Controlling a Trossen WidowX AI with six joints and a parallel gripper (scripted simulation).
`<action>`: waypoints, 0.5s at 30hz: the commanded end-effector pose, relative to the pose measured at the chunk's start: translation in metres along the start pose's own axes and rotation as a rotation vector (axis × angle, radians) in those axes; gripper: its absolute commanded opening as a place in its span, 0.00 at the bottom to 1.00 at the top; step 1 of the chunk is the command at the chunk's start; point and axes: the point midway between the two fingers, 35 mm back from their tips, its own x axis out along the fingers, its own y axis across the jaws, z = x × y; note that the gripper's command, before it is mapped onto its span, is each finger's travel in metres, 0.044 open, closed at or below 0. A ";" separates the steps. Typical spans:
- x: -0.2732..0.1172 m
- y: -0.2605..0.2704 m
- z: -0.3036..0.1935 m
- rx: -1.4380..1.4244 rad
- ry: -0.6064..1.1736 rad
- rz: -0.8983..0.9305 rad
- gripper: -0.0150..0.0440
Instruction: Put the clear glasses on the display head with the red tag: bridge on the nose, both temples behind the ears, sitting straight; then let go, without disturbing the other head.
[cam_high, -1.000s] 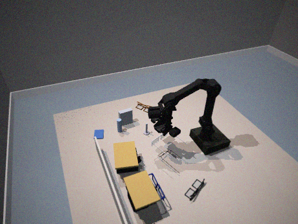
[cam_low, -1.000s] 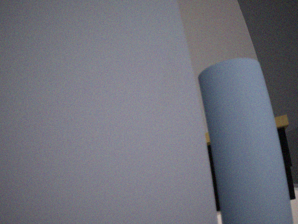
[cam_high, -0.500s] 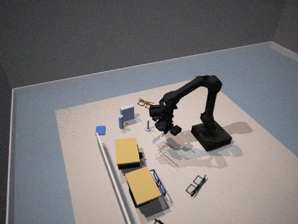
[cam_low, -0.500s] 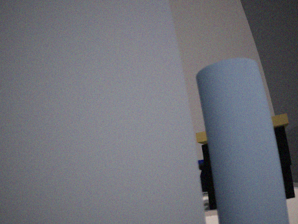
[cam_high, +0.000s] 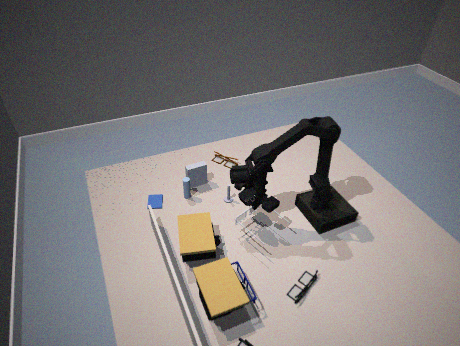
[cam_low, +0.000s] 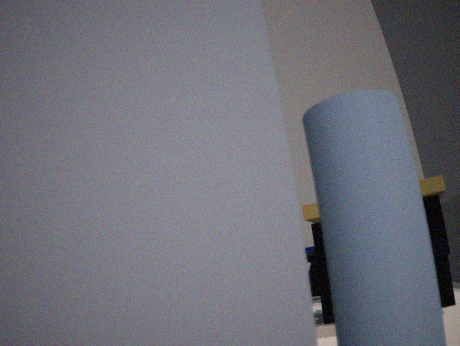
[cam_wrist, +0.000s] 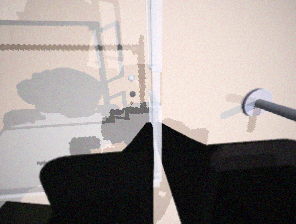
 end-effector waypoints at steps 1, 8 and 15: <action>0.008 0.002 -0.001 -0.004 0.007 0.010 0.25; 0.015 0.002 -0.001 -0.004 0.007 0.010 0.25; 0.021 0.002 -0.002 -0.004 0.007 0.010 0.25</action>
